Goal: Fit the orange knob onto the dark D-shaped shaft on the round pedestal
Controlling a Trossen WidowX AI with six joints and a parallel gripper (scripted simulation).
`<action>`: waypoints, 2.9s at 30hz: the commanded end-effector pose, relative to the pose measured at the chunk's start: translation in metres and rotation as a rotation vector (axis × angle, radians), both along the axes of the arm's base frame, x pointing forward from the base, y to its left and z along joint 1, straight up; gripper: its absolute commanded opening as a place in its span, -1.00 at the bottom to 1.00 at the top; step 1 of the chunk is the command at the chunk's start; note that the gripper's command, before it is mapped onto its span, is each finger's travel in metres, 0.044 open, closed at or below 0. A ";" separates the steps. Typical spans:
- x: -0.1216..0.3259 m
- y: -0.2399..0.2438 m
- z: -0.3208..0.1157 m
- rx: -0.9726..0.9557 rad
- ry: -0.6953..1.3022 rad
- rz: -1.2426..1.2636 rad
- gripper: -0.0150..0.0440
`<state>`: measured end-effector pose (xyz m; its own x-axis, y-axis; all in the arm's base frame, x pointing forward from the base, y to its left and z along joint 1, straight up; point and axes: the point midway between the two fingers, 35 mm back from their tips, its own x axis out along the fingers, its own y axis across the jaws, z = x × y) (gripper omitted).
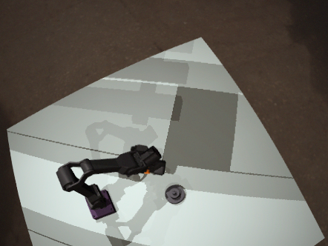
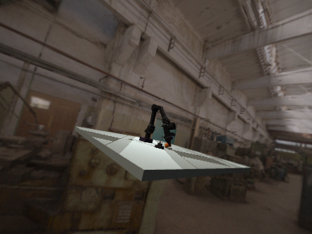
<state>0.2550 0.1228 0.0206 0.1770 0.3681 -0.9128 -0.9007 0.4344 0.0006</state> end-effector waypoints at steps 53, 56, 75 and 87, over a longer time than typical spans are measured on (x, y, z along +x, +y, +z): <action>-0.027 -0.055 -0.008 0.860 -0.412 0.010 0.12; -0.028 -0.055 -0.008 0.859 -0.412 0.010 0.12; -0.027 -0.055 -0.007 0.853 -0.409 0.008 0.39; -0.027 -0.055 -0.007 0.853 -0.409 0.008 0.66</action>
